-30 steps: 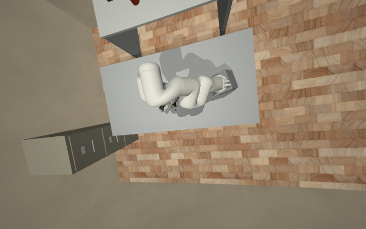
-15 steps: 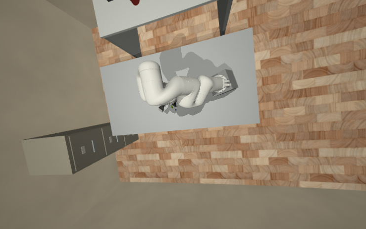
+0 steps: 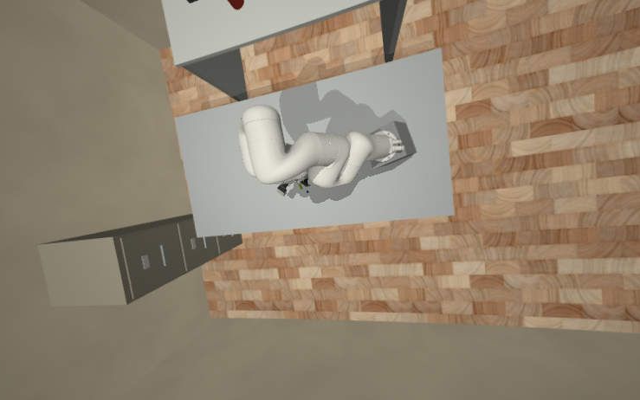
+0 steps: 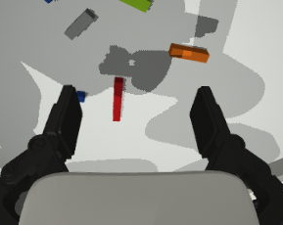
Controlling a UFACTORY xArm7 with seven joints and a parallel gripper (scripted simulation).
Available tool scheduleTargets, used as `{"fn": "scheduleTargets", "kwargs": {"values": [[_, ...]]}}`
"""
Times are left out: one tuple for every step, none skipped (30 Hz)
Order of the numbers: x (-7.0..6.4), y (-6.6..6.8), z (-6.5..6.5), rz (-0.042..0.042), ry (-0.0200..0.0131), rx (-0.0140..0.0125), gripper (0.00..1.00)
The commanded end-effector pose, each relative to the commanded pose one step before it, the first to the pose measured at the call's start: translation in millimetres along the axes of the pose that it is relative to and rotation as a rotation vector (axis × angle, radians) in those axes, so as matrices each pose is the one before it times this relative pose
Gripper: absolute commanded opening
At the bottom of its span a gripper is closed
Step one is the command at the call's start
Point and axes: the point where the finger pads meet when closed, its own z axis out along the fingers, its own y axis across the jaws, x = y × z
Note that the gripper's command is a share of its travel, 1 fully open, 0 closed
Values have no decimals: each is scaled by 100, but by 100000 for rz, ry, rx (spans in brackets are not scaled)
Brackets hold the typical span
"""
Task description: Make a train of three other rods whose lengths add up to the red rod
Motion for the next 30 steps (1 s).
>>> {"fn": "scheduleTargets", "kwargs": {"values": [[61, 75, -51, -20, 150, -85, 100], [0, 0, 0, 0, 0, 0, 100], [0, 0, 0, 0, 0, 0, 100], [0, 0, 0, 0, 0, 0, 100], [0, 0, 0, 0, 0, 0, 100], [-1, -1, 0, -38, 1, 0, 100], [-7, -7, 0, -247, 7, 0, 100], [-18, -17, 1, -621, 17, 0, 100], [0, 0, 0, 0, 0, 0, 100], [0, 0, 0, 0, 0, 0, 100], [-32, -30, 2, -1114, 30, 0, 100], [-48, -47, 2, -1684, 44, 0, 100], [-66, -66, 3, -2295, 57, -2, 100], [-83, -87, 4, -2913, 66, -5, 100], [-99, -110, 4, -3508, 71, -9, 100], [-112, -134, 5, -4055, 71, -13, 100], [-122, -160, 5, -4533, 64, -17, 100], [-91, -131, 3, -3510, 39, -13, 100], [-69, -108, 2, -2767, 24, -10, 100], [-77, -128, 2, -3164, 21, -10, 100], [-78, -141, 2, -3350, 14, -9, 100], [-74, -146, 2, -3345, 7, -6, 100], [-69, -150, 1, -3299, -1, -3, 100], [-64, -154, 1, -3280, -8, 1, 100], [-59, -159, 1, -3281, -14, 6, 100], [0, 0, 0, 0, 0, 0, 100], [0, 0, 0, 0, 0, 0, 100], [-87, -262, 0, -5225, -35, 19, 100], [-69, -259, 0, -4945, -45, 32, 100], [-45, -216, -1, -3987, -44, 36, 100]]}}
